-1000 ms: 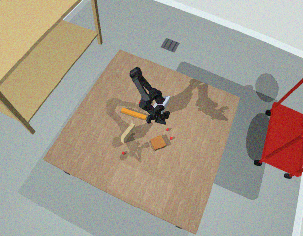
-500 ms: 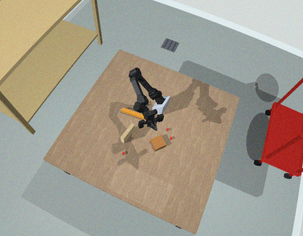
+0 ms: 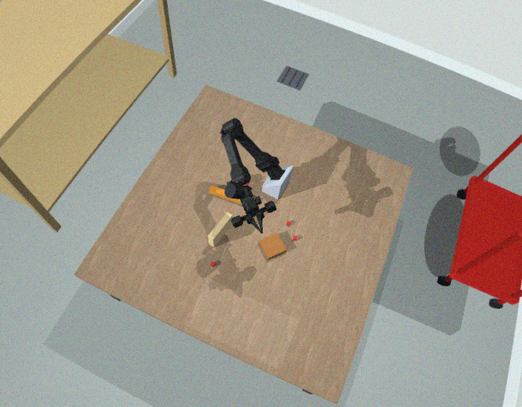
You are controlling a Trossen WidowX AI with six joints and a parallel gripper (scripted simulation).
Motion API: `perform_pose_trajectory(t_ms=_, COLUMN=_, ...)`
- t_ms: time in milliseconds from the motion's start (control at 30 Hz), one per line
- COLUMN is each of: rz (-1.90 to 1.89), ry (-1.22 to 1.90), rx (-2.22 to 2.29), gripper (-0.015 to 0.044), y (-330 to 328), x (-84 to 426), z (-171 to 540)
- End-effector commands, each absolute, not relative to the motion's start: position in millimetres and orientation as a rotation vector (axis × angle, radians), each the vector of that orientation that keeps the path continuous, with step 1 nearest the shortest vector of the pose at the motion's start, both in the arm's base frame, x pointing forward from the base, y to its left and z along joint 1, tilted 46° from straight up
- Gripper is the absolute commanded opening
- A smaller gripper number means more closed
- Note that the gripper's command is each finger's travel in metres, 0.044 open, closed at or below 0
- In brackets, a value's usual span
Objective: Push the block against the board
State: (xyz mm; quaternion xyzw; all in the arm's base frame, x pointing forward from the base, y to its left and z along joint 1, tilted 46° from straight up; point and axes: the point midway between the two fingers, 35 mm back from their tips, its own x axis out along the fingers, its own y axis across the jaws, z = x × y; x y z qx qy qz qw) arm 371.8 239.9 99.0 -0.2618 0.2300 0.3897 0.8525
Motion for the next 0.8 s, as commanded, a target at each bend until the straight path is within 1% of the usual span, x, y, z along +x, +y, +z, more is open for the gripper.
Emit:
perform_pose_trajectory(t_ms=0, rz=0.742, ry=0.574, rx=-0.481, gripper=0.0, y=228.4, x=379.5, z=93.4)
perform_pose_trajectory(t_ms=400, rz=0.47, ry=0.809, rx=-0.251, gripper=0.0, y=194.6, x=396.2, z=83.5)
perform_pose_trajectory(t_ms=767, rz=0.177, ry=0.963, rx=-0.05, gripper=0.0, y=159.5, x=405.4, z=78.7)
